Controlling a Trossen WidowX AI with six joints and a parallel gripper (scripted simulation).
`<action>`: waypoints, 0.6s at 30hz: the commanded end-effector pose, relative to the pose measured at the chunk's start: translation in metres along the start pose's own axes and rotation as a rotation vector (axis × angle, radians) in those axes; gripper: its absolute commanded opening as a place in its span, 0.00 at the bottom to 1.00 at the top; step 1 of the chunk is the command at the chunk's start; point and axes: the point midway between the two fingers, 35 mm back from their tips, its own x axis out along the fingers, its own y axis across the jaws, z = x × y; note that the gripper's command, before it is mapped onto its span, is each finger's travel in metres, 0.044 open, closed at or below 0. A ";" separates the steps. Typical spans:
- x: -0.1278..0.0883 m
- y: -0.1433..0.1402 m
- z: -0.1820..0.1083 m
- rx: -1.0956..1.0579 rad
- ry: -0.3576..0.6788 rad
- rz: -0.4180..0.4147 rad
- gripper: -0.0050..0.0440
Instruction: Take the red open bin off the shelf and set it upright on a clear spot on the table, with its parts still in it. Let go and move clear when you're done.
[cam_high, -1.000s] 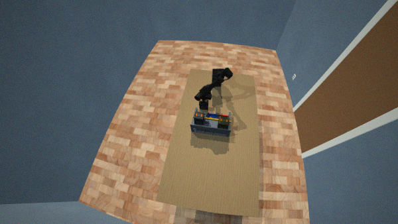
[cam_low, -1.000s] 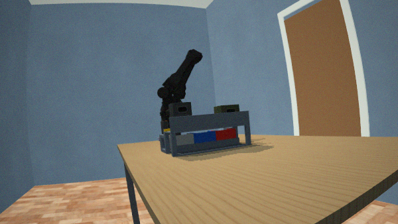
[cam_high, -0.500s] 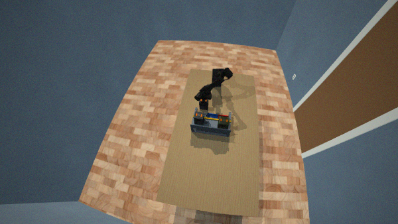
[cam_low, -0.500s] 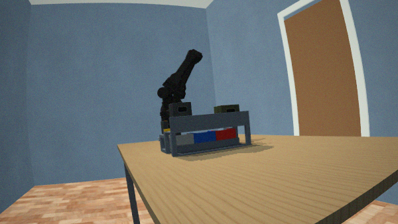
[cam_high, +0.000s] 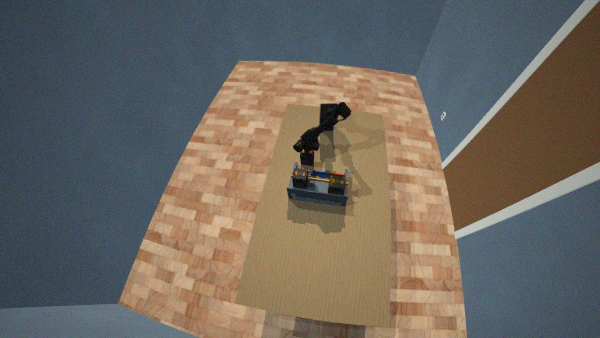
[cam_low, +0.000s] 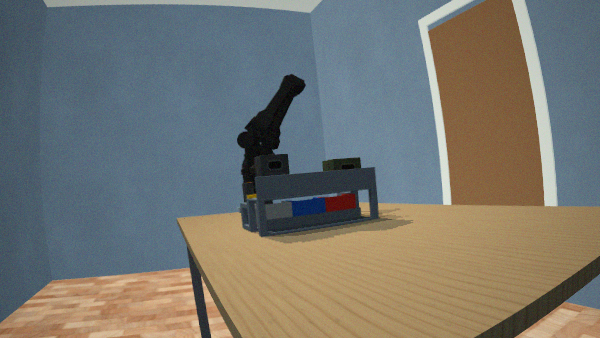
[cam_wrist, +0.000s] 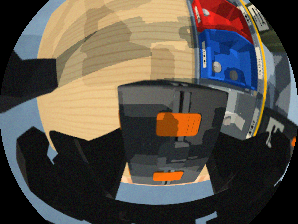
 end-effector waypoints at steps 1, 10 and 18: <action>-0.011 -0.010 -0.004 -0.010 0.028 -0.034 0.10; -0.012 -0.011 -0.004 -0.010 0.031 -0.038 0.10; -0.011 -0.010 -0.004 -0.010 0.028 -0.034 0.10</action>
